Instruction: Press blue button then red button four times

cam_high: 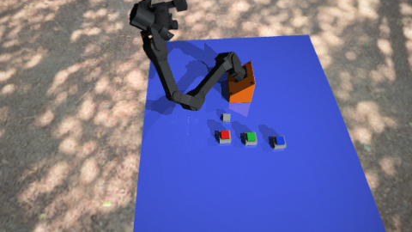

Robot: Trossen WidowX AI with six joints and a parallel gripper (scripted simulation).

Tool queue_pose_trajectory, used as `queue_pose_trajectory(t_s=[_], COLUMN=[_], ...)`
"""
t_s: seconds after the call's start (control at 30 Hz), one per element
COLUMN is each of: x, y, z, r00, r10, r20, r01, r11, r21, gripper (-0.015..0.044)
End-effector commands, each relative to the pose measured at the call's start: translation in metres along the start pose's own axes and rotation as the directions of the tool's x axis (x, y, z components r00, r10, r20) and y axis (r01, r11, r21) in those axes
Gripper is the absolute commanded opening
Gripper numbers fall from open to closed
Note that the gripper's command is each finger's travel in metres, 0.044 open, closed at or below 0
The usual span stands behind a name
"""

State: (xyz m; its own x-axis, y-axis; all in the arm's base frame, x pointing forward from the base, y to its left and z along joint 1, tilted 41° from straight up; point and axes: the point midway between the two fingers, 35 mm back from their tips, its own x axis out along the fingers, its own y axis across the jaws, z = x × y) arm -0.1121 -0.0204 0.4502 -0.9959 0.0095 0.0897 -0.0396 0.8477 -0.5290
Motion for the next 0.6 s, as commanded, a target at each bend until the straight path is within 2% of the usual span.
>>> queue_pose_trajectory(t_s=[0.0, 0.1, 0.17, 0.27, 0.4, 0.57], x=[0.002, 0.030, 0.046, 0.054, 0.050, 0.027], y=[0.003, 0.045, 0.087, 0.133, 0.198, 0.268], z=[-0.001, -0.013, -0.022, -0.031, -0.041, -0.046], r00=[1.000, 0.977, 0.926, 0.846, 0.698, 0.502], r10=[0.014, 0.213, 0.377, 0.532, 0.713, 0.855], r20=[0.000, 0.001, 0.008, 0.025, 0.064, 0.130], r01=[-0.014, -0.207, -0.342, -0.429, -0.440, -0.298], r11=[1.000, 0.946, 0.829, 0.654, 0.356, 0.030], r21=[0.016, 0.248, 0.442, 0.623, 0.825, 0.954], gripper=[0.0400, 0.0400, 0.0400, 0.0400, 0.0400, 0.0400])
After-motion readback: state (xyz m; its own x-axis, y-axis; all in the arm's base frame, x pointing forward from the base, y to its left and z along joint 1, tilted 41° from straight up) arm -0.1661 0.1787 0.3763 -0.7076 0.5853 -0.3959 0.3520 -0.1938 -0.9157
